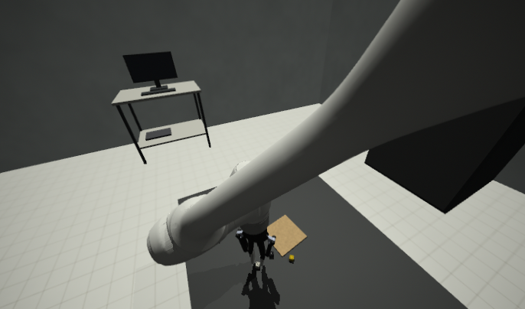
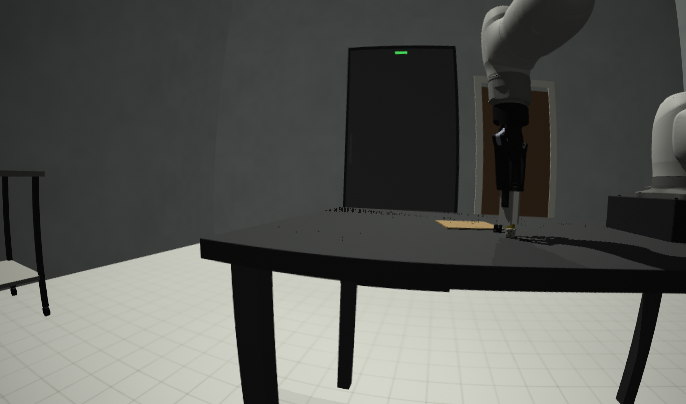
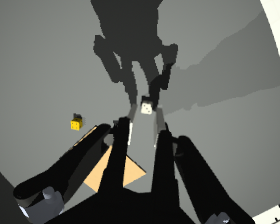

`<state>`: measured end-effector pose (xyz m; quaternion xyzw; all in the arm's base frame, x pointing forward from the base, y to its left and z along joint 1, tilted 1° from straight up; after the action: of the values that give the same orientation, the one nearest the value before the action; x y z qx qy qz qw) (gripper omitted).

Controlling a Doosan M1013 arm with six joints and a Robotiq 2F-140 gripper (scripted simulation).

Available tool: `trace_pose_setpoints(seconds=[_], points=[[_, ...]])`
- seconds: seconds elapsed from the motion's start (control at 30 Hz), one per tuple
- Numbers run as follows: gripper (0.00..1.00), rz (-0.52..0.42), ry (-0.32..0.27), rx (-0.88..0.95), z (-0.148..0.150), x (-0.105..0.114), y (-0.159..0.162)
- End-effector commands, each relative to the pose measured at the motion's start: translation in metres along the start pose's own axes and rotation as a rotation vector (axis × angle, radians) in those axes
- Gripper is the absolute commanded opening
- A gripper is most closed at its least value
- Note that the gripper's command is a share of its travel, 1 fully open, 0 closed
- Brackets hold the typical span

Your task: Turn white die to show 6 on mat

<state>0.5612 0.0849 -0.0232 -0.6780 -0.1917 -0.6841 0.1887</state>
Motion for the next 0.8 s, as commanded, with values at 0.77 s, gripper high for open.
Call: trace_pose_setpoints(seconds=[0.77], points=[[0.19,0.0,0.0,0.0,0.0,-0.015,0.0]])
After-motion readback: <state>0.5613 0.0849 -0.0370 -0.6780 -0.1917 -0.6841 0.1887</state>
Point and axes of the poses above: the point where the finger pads meet when closed, its own x axis back along the fingers, its own z axis across the jaws, y = z × x, the point moved 1 cm from there along x, back along the fingers, and after that the axes turned 14 degrees about -x, right-handed, at the moved point
